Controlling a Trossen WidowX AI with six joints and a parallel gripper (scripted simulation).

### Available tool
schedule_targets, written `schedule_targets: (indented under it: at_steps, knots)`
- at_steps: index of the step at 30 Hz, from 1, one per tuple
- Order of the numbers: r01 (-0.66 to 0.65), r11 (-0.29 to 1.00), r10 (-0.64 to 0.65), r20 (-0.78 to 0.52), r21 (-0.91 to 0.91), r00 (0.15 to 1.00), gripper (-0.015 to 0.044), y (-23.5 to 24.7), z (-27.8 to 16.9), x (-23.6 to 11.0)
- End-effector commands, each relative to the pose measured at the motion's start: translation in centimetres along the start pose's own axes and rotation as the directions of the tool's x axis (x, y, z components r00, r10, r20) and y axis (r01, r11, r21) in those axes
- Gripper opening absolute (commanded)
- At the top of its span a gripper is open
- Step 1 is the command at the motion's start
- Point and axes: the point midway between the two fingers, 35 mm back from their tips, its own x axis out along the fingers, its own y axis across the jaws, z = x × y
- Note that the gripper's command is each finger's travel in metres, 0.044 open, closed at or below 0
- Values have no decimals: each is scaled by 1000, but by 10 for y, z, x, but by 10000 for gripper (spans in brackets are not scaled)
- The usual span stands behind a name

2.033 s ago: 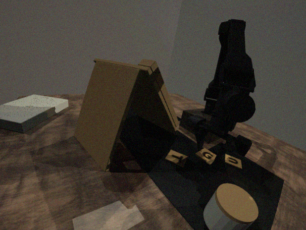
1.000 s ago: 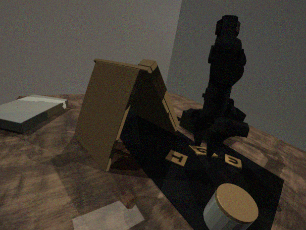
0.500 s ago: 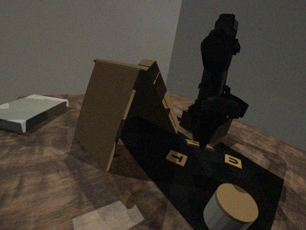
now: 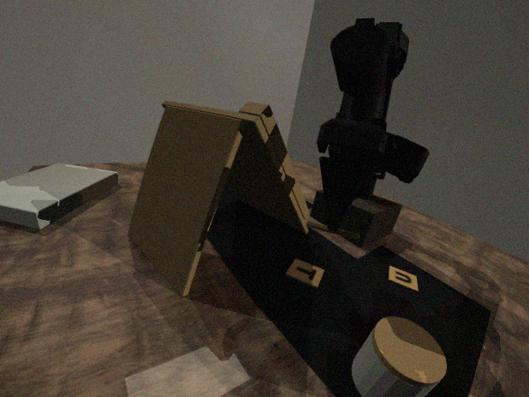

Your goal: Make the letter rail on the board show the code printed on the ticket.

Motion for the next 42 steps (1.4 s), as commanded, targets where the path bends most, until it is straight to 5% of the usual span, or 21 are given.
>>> schedule_targets:
  at_steps: [1, 21, 42]
  knots:
    - [51, 995, -51, -3, 84, 999, 0, -13, -7, -10]
    - [207, 884, -214, -29, 419, 976, 0, -51, -34, -46]
    - [311, 631, -370, -77, 710, 926, 0, -81, -67, -91]
